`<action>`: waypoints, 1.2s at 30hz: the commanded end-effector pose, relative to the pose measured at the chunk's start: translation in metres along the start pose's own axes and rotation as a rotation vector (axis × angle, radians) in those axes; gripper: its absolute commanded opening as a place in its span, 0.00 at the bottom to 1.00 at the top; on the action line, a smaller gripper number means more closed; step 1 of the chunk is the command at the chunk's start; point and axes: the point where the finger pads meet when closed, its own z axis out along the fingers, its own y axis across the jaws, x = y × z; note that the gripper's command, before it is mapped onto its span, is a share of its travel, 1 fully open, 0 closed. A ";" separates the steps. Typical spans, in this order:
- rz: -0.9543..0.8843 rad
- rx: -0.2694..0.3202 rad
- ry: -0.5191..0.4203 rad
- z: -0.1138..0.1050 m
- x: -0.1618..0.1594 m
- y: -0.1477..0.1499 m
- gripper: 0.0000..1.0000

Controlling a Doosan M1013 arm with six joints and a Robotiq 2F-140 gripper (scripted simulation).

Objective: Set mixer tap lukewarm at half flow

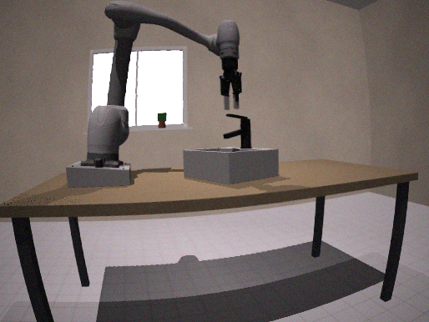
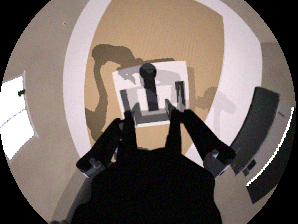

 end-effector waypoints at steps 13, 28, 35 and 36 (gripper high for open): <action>0.000 0.000 0.000 -0.011 0.000 0.000 0.39; 0.000 0.000 0.000 -0.011 0.000 0.000 0.00; 0.000 0.000 0.000 -0.011 0.000 0.000 0.00; 0.000 0.000 0.000 -0.011 0.000 0.000 0.00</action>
